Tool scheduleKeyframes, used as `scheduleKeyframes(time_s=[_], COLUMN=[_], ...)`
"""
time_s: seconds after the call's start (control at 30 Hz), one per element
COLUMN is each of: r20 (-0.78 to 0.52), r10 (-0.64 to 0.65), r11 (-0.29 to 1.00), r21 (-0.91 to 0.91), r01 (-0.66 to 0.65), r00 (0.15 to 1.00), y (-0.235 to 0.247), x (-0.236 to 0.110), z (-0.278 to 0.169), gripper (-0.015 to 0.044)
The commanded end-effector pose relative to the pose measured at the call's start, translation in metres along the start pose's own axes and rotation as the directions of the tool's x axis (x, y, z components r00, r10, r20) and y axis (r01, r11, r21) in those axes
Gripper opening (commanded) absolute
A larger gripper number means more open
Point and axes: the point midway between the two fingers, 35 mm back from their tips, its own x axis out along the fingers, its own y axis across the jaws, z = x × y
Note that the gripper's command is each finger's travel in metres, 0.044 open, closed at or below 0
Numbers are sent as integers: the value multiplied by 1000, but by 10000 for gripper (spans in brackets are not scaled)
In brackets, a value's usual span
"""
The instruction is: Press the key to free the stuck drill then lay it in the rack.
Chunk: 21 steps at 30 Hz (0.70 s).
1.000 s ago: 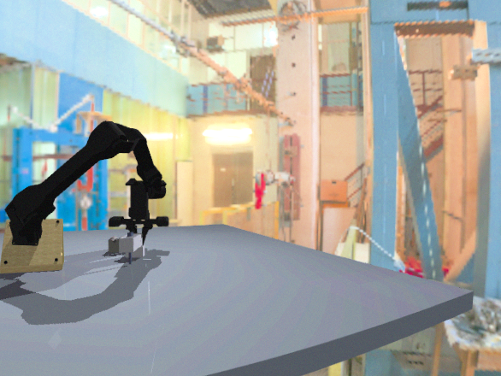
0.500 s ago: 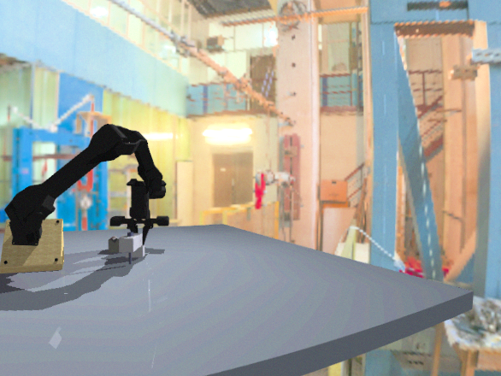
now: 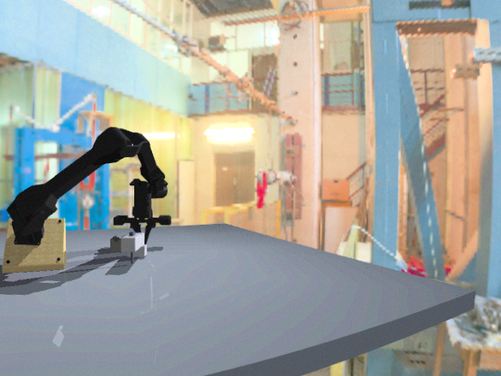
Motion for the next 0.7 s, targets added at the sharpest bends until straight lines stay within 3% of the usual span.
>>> scheduleKeyframes(time_s=[0.0,0.67], r20=[4,4], r10=[0,0], r11=[1000,1000], r21=[1,0], r01=[0,0], r00=[1000,1000], y=[1,1], x=[-1,-7], z=[8,3], gripper=[0,0])
